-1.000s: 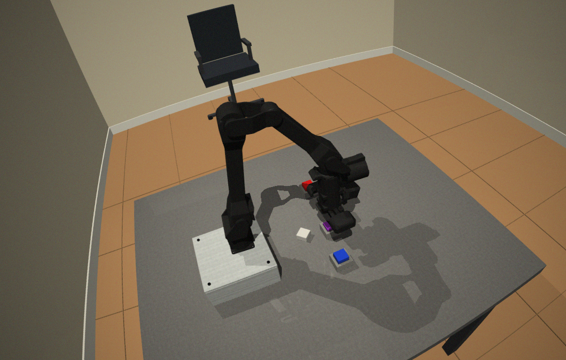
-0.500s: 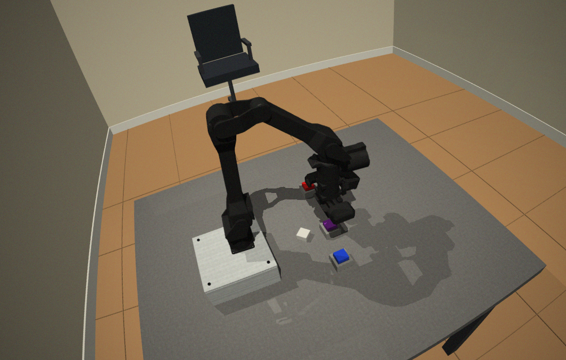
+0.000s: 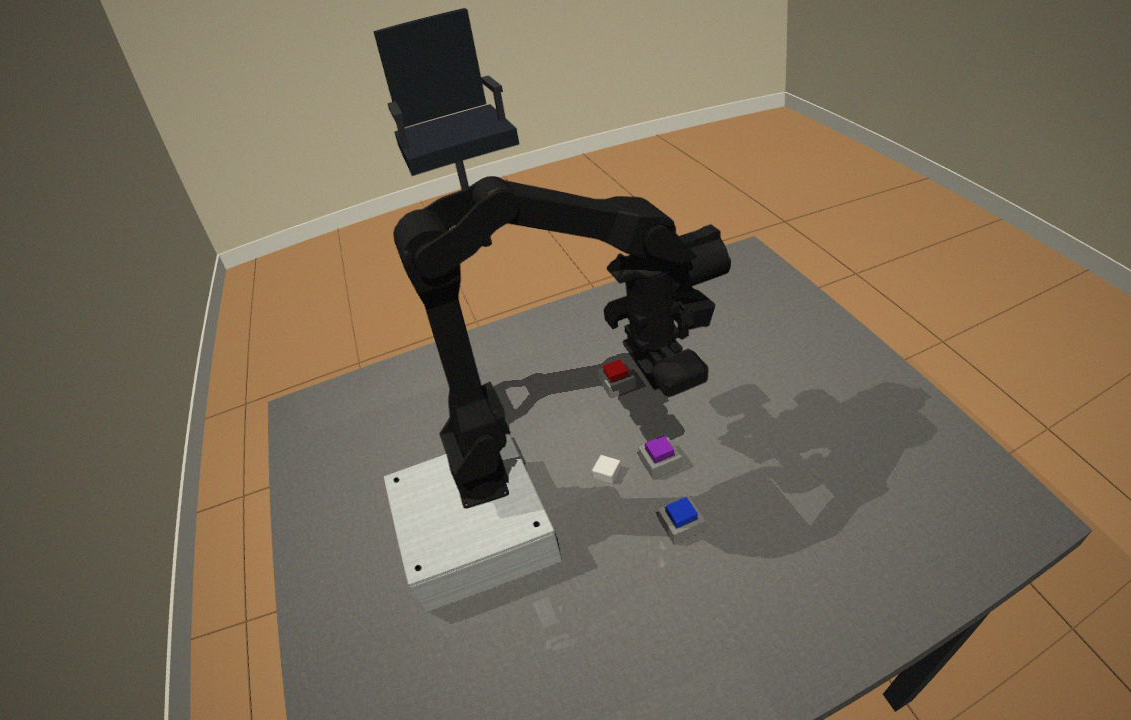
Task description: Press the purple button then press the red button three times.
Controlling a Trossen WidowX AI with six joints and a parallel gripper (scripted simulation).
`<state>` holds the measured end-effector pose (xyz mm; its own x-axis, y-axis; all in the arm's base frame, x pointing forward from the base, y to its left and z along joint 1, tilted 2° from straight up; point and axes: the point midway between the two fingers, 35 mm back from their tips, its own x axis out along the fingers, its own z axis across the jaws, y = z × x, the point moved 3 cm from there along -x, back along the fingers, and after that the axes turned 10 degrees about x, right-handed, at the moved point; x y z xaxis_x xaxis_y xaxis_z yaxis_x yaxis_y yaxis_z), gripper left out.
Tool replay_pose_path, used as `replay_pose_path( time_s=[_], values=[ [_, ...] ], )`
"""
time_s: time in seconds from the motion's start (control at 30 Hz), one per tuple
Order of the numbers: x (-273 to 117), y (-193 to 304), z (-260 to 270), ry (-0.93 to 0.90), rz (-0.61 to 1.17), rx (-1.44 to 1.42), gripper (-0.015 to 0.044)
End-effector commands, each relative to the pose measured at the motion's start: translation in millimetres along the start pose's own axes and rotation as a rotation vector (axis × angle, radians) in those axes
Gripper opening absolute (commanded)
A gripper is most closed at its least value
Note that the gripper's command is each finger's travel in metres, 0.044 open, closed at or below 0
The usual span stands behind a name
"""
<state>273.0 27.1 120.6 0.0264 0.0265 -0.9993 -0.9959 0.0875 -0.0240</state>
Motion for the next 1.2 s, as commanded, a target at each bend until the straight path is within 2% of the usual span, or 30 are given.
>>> replay_pose_path(
  time_s=[0.0,0.27,0.5,0.67,1.17],
  values=[
    [1.0,1.3,56.2,0.007,0.014,-0.040,0.0020],
    [-1.0,22.9,151.4,-0.015,0.011,0.016,0.0020],
    [1.5,23.6,153.7,-0.016,0.011,0.017,0.0020],
    [58.2,24.4,154.5,-0.016,0.011,0.017,0.0020],
    [73.1,24.4,154.8,-0.016,0.011,0.018,0.0020]
  ],
)
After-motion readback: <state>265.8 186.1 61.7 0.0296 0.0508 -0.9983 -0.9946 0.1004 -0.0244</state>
